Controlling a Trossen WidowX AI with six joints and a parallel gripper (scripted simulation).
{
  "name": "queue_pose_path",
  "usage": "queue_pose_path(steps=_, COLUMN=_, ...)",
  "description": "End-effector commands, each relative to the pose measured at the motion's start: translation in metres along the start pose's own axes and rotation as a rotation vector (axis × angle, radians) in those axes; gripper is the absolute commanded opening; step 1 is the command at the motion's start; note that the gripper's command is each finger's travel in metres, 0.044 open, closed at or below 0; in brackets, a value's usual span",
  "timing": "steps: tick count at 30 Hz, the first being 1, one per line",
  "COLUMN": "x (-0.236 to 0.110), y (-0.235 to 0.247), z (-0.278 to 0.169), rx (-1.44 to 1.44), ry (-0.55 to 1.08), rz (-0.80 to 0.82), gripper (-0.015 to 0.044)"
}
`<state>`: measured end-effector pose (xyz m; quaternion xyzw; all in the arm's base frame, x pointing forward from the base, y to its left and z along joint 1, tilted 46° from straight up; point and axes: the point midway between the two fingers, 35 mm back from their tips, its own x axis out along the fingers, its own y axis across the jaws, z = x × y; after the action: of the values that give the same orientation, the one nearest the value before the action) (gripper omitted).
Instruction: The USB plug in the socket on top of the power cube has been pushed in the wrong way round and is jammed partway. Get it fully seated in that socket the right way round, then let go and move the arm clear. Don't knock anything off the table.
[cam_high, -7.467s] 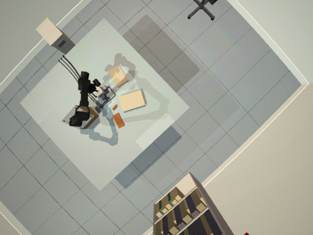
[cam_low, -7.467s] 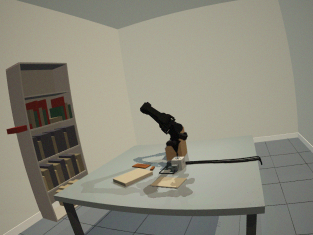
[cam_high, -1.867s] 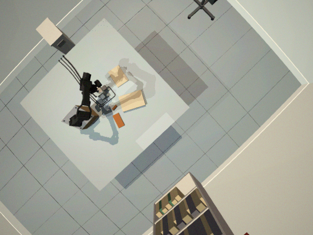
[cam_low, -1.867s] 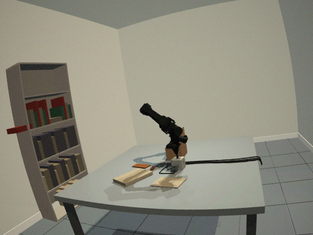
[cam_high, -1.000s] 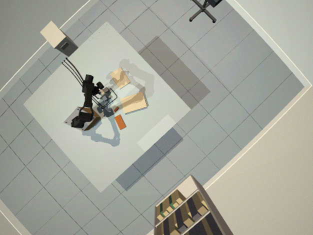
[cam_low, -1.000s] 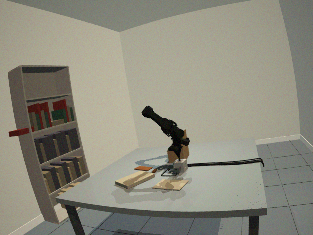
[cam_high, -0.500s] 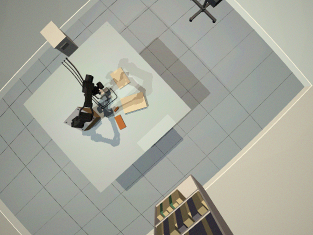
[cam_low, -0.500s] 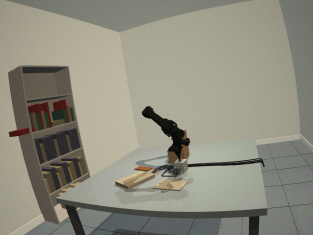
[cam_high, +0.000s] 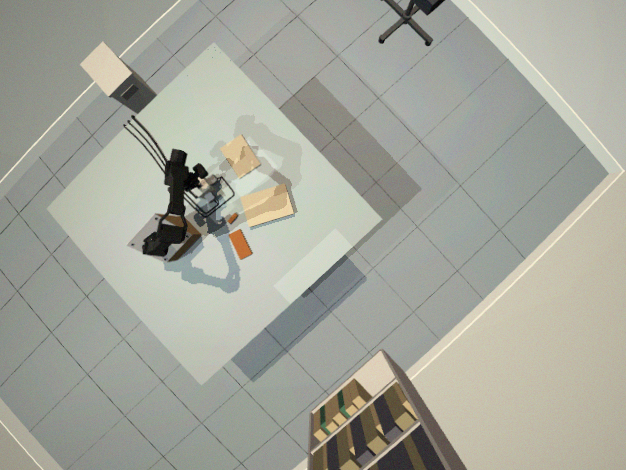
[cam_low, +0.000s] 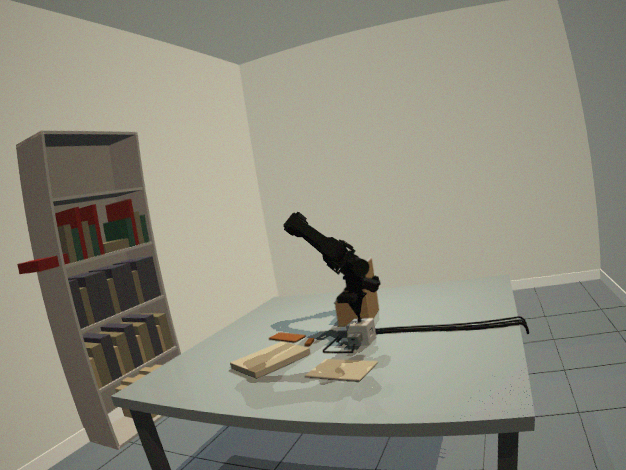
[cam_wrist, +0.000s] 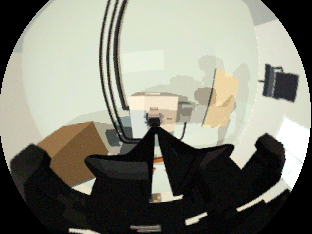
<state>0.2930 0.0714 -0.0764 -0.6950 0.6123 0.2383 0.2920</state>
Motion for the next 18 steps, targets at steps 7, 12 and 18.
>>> queue_pose_path(steps=7, x=0.0, y=0.0, z=0.0, rx=0.0, ry=0.0, rz=0.0, gripper=0.0079)
queue_pose_path(steps=12, x=0.0, y=0.0, z=0.0, rx=0.0, ry=0.0, rz=0.0, gripper=0.0095)
queue_pose_path(steps=18, x=0.0, y=0.0, z=0.0, rx=0.0, ry=0.0, rz=0.0, gripper=0.0095)
